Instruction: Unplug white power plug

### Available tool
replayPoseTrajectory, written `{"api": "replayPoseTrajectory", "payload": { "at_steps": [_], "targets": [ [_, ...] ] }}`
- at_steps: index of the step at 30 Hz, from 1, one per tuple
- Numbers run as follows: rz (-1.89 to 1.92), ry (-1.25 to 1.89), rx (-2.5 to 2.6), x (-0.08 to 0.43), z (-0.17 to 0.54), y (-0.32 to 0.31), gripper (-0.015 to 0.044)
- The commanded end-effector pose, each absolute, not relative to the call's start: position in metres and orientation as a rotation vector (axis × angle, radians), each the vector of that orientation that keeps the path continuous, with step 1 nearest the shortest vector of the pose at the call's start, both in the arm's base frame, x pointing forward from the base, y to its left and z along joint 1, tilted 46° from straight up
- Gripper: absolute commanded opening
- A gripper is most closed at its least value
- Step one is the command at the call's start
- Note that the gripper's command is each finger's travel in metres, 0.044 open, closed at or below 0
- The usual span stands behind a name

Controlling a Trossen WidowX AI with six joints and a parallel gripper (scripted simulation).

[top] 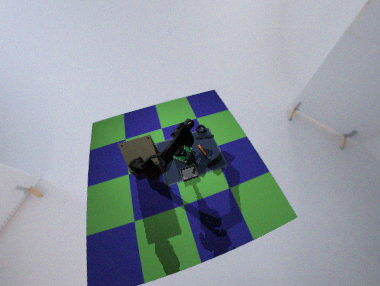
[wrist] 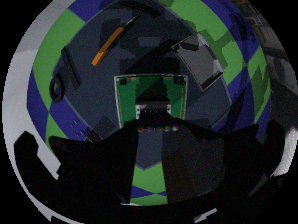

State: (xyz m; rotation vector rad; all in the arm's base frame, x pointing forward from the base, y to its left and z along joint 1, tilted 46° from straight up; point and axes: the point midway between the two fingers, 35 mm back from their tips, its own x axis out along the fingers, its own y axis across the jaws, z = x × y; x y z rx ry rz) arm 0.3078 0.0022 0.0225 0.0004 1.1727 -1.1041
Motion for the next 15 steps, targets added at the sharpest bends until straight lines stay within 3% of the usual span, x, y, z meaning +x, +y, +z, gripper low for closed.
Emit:
{"api": "replayPoseTrajectory", "payload": {
  "at_steps": [1,15],
  "targets": [
    [-1.011,1.158,0.047,0.302,0.038,0.010,0.0000],
    [-1.249,1.184,-0.111,0.318,0.028,0.023,0.0000]
  ]
}}
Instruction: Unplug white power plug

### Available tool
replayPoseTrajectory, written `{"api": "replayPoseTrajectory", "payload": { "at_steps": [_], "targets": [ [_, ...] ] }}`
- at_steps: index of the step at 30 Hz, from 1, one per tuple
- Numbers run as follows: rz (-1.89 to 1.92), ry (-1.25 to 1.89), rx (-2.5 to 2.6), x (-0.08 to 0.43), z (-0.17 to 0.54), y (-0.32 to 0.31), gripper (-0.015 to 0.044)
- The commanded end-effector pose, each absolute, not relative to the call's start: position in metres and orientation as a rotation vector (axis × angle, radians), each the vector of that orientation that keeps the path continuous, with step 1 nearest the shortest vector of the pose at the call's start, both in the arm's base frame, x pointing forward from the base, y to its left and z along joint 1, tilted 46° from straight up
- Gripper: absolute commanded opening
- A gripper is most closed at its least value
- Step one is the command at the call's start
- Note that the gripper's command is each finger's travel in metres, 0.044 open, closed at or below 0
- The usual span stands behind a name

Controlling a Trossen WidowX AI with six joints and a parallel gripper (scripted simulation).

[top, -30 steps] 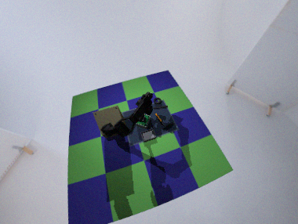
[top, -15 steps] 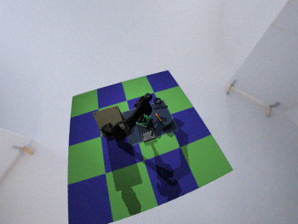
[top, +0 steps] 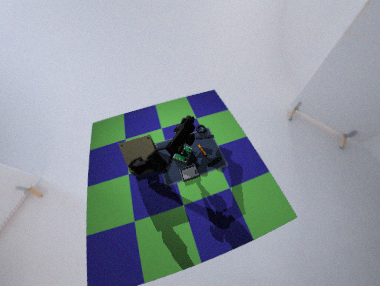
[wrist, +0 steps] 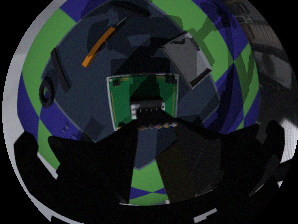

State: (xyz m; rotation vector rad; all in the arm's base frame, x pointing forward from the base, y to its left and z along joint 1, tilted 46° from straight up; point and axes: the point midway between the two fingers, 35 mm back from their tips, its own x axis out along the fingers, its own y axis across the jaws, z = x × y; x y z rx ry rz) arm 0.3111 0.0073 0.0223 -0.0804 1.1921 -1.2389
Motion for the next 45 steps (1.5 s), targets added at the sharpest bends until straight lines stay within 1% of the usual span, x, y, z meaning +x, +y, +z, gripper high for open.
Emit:
{"api": "replayPoseTrajectory", "payload": {
  "at_steps": [1,8,19,28,37,38,45],
  "targets": [
    [-1.252,1.184,-0.113,0.318,0.029,0.024,0.0000],
    [-1.130,1.173,-0.031,0.310,0.036,0.019,0.0000],
    [-1.130,1.173,-0.031,0.311,0.042,0.026,0.0000],
    [-1.131,1.172,-0.031,0.309,0.021,0.004,0.0000],
    [-1.131,1.172,-0.031,0.309,0.021,0.004,0.0236],
    [-1.131,1.172,-0.031,0.309,0.021,0.004,0.0249],
    [-1.131,1.172,-0.031,0.309,0.018,0.000,0.0249]
  ]
}}
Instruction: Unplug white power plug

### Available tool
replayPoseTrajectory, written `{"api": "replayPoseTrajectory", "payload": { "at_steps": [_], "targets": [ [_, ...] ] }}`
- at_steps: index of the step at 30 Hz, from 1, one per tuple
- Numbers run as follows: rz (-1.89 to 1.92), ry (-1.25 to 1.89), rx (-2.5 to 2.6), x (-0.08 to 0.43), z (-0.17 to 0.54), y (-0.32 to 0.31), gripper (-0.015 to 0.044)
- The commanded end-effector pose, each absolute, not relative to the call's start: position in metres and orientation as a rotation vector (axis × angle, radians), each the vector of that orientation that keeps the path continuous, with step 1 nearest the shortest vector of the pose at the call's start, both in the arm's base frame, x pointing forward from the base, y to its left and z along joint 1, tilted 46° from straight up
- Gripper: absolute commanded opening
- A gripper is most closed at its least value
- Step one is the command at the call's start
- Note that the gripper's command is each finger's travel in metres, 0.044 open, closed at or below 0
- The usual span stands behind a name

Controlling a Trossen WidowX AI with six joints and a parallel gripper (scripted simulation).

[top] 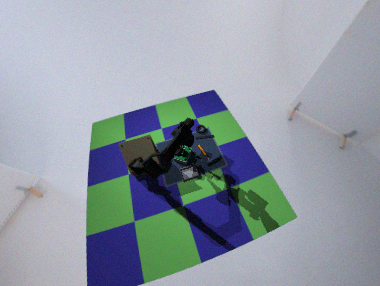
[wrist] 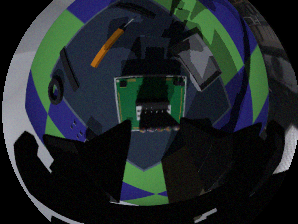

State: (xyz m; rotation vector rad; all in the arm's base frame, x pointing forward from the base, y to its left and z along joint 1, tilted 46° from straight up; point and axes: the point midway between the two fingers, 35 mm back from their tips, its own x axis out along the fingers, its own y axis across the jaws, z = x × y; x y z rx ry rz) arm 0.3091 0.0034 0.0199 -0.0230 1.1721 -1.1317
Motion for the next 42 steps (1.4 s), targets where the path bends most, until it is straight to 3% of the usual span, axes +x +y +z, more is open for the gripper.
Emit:
{"api": "replayPoseTrajectory", "payload": {
  "at_steps": [1,12,22,42],
  "targets": [
    [-1.131,1.172,-0.031,0.309,0.016,-0.001,0.0249],
    [-1.131,1.172,-0.032,0.308,0.008,-0.009,0.0249],
    [-1.131,1.172,-0.032,0.308,0.008,-0.009,0.0000],
    [-1.204,1.180,-0.080,0.314,0.020,0.010,0.0000]
  ]
}}
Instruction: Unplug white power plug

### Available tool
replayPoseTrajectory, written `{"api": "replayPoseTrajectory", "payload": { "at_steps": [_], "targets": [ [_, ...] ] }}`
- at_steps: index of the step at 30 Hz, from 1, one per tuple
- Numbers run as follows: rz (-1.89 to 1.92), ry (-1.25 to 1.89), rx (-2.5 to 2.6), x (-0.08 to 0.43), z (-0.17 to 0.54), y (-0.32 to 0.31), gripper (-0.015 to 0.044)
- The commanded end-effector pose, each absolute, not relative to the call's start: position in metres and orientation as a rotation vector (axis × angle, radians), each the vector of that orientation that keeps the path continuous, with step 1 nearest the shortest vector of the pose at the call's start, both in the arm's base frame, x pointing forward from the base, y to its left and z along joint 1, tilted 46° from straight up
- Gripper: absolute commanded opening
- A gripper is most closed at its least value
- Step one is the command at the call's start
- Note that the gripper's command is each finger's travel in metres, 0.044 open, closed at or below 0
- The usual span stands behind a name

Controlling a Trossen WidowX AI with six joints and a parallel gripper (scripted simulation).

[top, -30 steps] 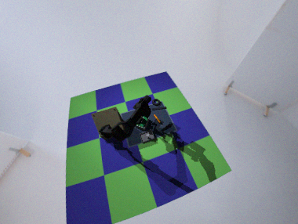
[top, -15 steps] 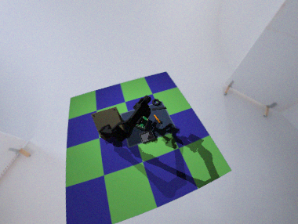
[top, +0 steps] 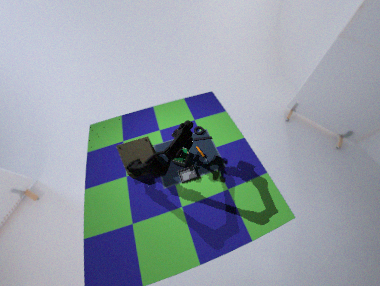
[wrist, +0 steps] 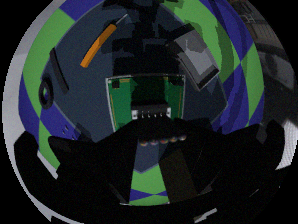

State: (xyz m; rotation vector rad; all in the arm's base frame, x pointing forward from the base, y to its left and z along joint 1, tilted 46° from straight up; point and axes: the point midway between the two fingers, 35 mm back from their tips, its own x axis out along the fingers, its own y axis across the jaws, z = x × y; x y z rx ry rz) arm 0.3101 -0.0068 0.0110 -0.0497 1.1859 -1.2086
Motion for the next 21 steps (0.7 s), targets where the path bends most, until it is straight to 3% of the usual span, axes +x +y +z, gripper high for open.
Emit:
{"api": "replayPoseTrajectory", "payload": {
  "at_steps": [1,13,21],
  "targets": [
    [-1.210,1.180,-0.084,0.314,0.020,0.010,0.0000],
    [-1.008,1.157,0.049,0.302,0.032,0.003,0.0000],
    [-1.158,1.175,-0.050,0.311,0.025,0.011,0.0000]
  ]
}}
